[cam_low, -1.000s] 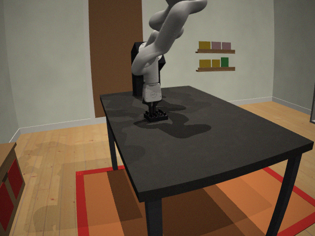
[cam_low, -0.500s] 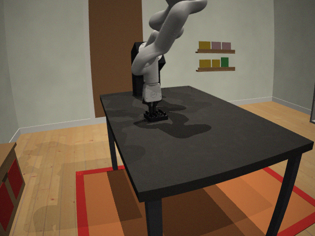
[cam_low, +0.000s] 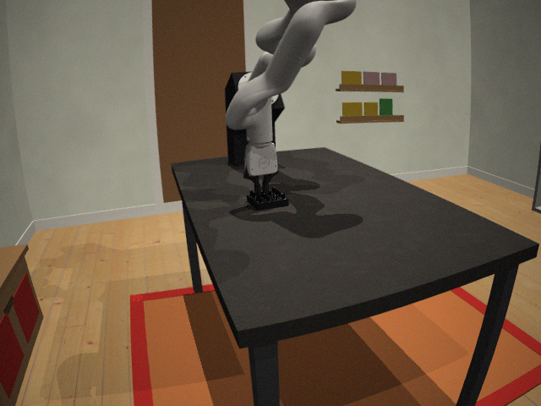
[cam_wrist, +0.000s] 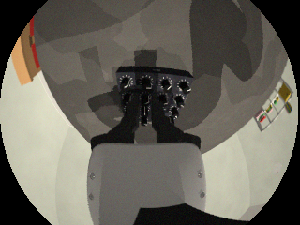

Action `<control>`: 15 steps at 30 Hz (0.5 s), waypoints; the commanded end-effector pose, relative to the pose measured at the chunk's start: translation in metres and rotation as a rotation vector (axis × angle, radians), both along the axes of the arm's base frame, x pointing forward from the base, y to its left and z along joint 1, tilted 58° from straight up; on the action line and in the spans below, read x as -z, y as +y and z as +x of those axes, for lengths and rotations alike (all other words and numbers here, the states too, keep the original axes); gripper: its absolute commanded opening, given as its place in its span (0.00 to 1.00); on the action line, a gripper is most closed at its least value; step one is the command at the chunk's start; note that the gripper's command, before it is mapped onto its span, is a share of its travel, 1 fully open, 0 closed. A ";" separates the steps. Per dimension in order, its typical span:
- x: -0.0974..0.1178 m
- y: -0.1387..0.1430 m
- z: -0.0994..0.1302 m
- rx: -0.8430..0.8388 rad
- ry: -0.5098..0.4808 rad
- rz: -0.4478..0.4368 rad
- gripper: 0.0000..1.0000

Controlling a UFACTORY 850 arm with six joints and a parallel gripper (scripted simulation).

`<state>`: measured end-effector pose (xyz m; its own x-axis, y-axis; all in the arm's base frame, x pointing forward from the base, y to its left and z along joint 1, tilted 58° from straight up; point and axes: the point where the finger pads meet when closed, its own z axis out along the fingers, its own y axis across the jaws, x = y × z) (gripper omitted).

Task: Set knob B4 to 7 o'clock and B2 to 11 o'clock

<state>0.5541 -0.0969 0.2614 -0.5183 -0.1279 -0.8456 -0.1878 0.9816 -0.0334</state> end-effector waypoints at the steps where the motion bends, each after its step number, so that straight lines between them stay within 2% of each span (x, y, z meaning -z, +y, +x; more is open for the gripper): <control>1: 0.000 0.000 0.000 0.000 0.000 0.000 0.19; 15: -0.006 -0.002 -0.008 0.000 0.000 0.000 0.19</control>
<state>0.5506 -0.0975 0.2634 -0.5185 -0.1279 -0.8455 -0.1878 0.9816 -0.0333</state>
